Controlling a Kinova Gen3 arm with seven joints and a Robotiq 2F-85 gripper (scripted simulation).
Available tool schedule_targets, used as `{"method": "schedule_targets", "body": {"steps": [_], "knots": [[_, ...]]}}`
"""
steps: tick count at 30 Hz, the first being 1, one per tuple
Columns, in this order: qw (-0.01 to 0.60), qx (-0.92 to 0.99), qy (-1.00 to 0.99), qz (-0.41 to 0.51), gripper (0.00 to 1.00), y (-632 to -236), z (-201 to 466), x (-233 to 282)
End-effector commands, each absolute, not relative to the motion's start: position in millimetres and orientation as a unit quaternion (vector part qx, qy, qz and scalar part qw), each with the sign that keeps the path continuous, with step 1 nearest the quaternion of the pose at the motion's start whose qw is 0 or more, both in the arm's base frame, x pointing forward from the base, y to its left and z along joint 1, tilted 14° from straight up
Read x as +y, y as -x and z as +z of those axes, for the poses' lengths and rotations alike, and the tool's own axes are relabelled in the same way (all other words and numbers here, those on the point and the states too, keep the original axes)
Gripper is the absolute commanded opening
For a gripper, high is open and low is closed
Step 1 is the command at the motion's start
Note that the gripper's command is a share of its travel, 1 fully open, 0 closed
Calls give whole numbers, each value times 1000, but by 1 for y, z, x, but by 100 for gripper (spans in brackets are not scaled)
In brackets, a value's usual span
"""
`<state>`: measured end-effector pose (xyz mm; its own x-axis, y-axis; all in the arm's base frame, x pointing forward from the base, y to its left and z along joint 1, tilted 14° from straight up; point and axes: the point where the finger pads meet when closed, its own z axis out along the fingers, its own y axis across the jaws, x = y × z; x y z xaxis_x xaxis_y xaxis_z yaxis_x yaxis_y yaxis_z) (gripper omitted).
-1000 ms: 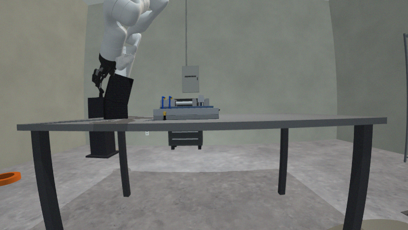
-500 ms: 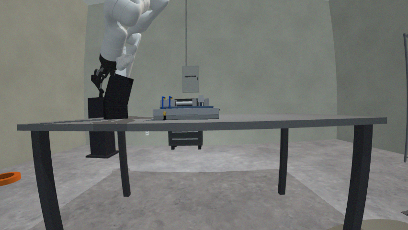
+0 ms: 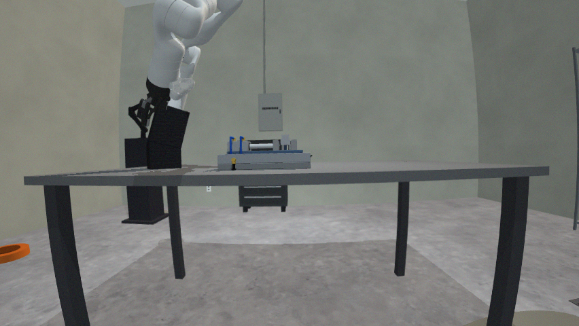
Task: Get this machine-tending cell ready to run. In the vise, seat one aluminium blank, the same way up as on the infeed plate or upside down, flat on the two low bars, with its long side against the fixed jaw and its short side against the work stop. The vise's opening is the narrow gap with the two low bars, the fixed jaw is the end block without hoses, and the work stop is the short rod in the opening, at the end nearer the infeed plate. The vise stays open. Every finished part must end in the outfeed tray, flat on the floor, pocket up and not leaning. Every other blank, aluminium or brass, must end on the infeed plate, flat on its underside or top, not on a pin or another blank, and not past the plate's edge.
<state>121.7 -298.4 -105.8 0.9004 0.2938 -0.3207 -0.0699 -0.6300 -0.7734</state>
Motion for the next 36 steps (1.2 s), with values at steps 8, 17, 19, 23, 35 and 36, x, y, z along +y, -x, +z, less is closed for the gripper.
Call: {"method": "schedule_targets", "body": {"steps": [8, 17, 19, 23, 35, 36], "knots": [[409, -62, 888, 201, 100, -131, -94, -277], [380, -57, 907, 173, 100, -145, -82, -235], [372, -55, 912, 165, 100, -150, -79, -223], [363, -54, 917, 155, 100, -155, -76, -210], [294, -41, 951, 92, 100, -187, -50, -116], [287, -40, 953, 87, 100, -189, -48, -107]]}}
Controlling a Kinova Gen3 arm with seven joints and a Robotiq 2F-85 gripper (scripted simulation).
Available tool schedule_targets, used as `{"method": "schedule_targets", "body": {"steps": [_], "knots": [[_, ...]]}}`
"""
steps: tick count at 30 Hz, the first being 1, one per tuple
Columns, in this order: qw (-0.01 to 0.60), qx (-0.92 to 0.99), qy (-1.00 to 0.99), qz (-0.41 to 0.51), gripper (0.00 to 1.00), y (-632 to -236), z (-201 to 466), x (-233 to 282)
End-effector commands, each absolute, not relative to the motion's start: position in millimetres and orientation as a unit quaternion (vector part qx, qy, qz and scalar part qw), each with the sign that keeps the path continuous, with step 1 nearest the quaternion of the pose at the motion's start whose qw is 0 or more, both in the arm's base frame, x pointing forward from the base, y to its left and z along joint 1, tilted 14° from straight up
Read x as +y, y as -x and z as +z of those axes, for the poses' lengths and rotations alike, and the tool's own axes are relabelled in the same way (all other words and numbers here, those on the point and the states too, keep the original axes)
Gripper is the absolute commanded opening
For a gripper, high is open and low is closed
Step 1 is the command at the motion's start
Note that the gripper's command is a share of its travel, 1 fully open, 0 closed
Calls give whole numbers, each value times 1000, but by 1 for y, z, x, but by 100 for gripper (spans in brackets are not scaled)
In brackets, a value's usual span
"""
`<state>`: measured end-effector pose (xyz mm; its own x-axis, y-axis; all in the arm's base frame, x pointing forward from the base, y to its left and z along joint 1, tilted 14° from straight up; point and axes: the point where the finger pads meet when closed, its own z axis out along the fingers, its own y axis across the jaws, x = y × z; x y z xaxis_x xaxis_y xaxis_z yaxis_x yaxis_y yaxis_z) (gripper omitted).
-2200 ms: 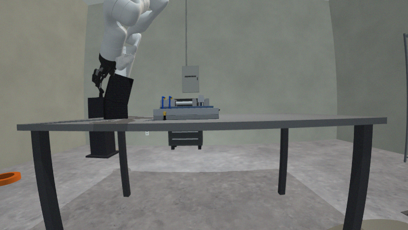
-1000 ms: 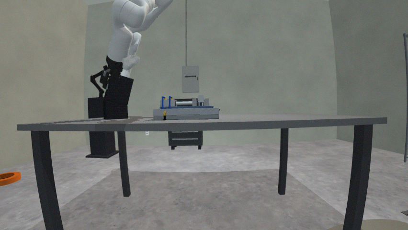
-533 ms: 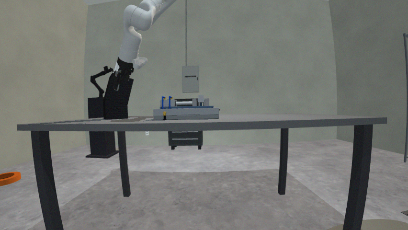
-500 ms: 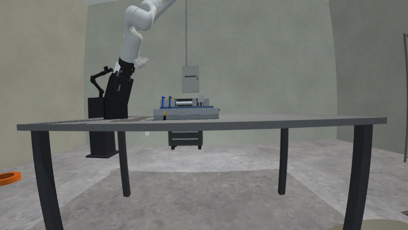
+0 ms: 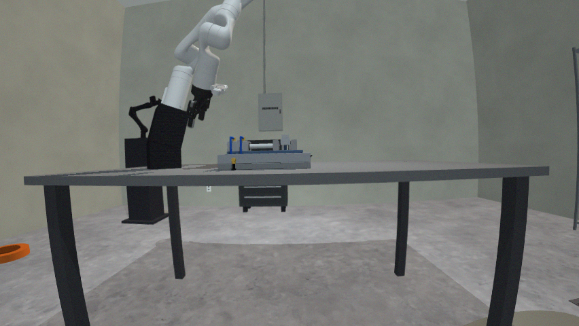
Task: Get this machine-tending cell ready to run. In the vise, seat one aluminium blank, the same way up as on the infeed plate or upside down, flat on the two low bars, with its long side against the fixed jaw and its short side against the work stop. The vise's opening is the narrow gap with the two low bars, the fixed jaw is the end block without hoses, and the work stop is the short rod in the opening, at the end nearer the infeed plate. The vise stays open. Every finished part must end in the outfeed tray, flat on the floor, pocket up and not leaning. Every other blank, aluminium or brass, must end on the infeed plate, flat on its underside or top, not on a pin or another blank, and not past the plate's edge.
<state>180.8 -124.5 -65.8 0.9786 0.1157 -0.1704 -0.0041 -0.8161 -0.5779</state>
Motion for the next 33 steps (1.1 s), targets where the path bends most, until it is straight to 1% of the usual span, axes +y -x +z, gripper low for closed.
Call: {"method": "schedule_targets", "body": {"steps": [1, 2, 4, 12, 17, 33], "knots": [[281, -38, 956, 81, 100, -192, -45, -99], [275, -37, 958, 74, 100, -196, -43, -90], [275, -37, 958, 74, 100, -196, -43, -90], [227, -28, 973, 30, 100, -220, -25, -27], [206, -23, 978, 9, 100, -231, -19, 1], [164, -21, 986, -6, 100, -237, -8, 46]]}}
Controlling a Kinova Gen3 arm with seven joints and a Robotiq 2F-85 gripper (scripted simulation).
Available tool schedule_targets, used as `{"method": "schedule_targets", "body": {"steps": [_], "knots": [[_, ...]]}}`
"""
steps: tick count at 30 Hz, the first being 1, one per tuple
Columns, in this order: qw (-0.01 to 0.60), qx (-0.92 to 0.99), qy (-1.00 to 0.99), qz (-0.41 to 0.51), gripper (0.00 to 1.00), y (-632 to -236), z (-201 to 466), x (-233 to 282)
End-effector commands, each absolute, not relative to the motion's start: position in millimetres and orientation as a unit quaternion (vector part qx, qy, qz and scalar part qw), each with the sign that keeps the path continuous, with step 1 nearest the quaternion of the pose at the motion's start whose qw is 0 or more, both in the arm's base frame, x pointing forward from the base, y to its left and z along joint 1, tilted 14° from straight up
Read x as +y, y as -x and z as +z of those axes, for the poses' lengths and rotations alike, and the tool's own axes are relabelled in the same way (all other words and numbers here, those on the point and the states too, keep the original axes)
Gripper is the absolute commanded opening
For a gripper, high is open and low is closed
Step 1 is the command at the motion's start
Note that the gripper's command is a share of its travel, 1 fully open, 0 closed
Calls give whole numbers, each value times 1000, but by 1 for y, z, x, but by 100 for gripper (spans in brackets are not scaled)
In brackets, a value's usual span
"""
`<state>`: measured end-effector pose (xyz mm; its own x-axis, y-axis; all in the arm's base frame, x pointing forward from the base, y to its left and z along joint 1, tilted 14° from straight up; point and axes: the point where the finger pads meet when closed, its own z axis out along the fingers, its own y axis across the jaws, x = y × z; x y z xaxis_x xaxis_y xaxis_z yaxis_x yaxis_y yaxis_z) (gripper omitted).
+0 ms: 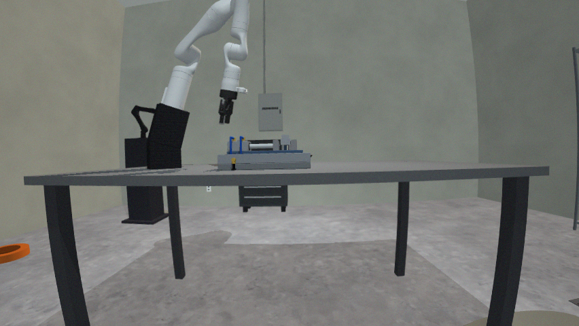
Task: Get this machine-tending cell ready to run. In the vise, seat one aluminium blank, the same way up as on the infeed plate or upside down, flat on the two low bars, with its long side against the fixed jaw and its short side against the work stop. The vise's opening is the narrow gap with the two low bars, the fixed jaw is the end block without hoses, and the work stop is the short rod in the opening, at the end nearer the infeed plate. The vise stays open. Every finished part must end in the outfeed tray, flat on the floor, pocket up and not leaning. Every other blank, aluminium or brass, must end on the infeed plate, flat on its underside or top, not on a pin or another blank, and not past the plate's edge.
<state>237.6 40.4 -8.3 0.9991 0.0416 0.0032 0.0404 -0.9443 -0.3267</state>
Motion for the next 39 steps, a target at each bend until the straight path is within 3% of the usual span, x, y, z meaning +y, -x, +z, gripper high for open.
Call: {"method": "schedule_targets", "body": {"steps": [1, 39], "knots": [[161, -21, 987, -8, 100, -238, -7, 50], [82, -3, 993, -89, 100, -278, 22, 150]]}}
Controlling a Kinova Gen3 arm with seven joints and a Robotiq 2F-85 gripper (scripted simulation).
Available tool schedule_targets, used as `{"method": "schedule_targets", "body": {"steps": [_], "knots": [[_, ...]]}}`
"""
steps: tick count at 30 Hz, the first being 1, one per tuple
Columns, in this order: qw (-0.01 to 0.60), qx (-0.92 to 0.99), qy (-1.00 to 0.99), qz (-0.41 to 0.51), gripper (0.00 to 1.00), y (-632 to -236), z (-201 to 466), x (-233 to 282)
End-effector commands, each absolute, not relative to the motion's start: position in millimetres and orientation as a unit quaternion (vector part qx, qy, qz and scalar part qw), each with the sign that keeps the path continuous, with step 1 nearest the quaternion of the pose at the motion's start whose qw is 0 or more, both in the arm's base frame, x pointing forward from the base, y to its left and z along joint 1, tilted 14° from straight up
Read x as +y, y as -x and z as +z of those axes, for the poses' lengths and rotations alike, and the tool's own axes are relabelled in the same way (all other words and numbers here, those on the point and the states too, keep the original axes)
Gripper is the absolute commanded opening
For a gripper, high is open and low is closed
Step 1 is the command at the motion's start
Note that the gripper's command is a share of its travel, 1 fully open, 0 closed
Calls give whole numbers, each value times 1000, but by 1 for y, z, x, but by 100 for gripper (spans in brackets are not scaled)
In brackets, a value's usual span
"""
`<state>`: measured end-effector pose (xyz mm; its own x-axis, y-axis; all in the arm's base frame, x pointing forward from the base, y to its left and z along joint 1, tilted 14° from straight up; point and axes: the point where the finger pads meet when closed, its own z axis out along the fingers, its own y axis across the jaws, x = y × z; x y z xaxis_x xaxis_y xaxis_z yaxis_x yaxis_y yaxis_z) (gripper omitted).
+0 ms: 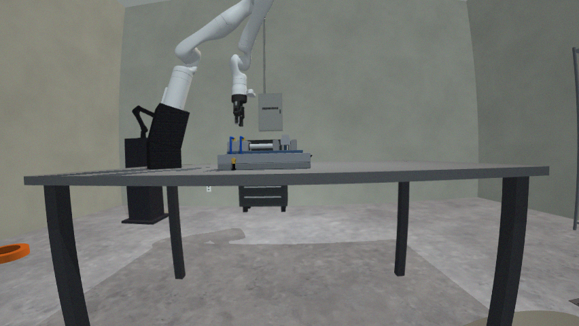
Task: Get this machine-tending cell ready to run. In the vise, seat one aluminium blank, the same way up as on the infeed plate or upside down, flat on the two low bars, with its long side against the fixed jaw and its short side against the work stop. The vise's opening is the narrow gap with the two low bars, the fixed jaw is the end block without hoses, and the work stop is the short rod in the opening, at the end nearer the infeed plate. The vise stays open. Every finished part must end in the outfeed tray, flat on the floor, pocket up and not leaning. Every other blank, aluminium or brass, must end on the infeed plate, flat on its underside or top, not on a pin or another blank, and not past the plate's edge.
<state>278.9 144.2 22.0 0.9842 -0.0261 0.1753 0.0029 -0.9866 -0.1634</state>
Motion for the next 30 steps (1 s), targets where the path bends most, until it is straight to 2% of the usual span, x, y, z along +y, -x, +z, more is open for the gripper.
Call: {"method": "schedule_targets", "body": {"steps": [1, 19, 20, 30], "knots": [[81, -2, 993, -90, 100, -278, 23, 151], [76, -1, 992, -96, 100, -279, 25, 160], [76, -1, 992, -96, 0, -279, 25, 160], [76, -1, 992, -96, 0, -279, 25, 160]]}}
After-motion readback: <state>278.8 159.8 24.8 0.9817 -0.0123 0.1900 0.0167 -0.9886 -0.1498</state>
